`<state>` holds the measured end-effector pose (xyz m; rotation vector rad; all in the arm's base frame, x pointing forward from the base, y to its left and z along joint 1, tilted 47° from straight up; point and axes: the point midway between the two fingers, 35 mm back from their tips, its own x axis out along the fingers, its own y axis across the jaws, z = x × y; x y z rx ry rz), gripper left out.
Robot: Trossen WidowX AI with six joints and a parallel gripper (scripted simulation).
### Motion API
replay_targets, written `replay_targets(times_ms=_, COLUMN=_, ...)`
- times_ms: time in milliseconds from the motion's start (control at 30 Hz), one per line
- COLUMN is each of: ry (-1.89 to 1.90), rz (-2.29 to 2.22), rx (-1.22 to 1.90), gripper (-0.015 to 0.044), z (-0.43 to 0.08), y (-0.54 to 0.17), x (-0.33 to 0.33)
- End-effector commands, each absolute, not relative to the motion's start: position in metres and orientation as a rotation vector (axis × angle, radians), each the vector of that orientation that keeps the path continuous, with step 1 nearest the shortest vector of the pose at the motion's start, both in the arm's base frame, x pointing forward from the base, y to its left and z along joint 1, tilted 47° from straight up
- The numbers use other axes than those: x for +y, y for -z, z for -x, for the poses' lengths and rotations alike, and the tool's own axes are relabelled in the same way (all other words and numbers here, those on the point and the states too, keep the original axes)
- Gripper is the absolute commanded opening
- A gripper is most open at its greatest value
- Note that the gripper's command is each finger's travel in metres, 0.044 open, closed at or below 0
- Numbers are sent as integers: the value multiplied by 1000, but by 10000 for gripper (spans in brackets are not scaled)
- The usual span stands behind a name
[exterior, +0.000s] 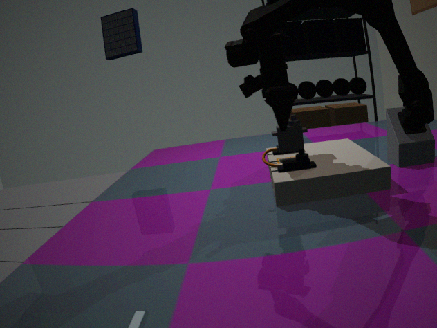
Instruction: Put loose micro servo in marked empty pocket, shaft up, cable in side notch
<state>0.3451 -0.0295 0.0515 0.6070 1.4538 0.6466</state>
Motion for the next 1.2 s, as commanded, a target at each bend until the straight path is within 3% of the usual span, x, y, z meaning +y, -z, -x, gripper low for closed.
replay_targets(times_ms=0, ry=-644, rz=-615, rx=1454, gripper=0, z=-346, y=-47, x=-25)
replay_targets(times_ms=1167, ry=-645, rz=-616, rx=1453, gripper=0, z=-345, y=-36, x=-12)
